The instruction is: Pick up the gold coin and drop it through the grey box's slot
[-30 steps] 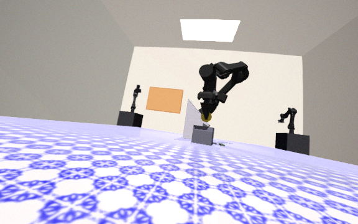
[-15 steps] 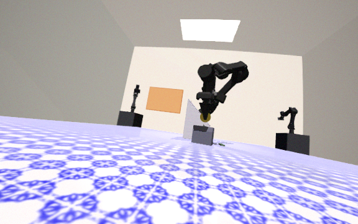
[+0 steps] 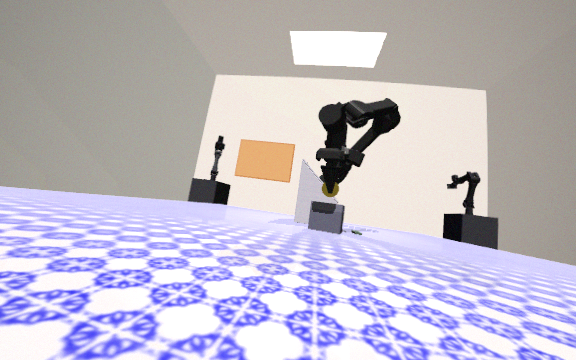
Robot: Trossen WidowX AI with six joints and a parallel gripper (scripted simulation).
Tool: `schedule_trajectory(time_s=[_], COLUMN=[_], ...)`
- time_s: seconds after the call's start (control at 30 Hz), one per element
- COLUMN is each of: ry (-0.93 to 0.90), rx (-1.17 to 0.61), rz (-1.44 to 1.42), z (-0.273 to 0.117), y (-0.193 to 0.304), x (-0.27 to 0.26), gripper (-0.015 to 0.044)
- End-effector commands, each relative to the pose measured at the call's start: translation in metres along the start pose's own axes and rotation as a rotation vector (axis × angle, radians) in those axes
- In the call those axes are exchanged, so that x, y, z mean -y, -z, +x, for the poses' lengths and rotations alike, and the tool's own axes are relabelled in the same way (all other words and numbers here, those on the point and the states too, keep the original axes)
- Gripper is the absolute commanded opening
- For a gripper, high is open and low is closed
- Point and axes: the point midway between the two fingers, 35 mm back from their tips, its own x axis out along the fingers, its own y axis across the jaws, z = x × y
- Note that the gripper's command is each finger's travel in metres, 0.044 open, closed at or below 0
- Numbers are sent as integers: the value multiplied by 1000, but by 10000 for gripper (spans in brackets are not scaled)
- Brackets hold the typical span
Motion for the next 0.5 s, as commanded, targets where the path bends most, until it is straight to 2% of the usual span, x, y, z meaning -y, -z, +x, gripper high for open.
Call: schedule_trajectory(time_s=[0.0, 0.47], ry=[-5, -5], rx=[1, 1], rz=[9, 8], z=[3, 8], y=[0, 0], x=[-3, -4], gripper=[0, 0])
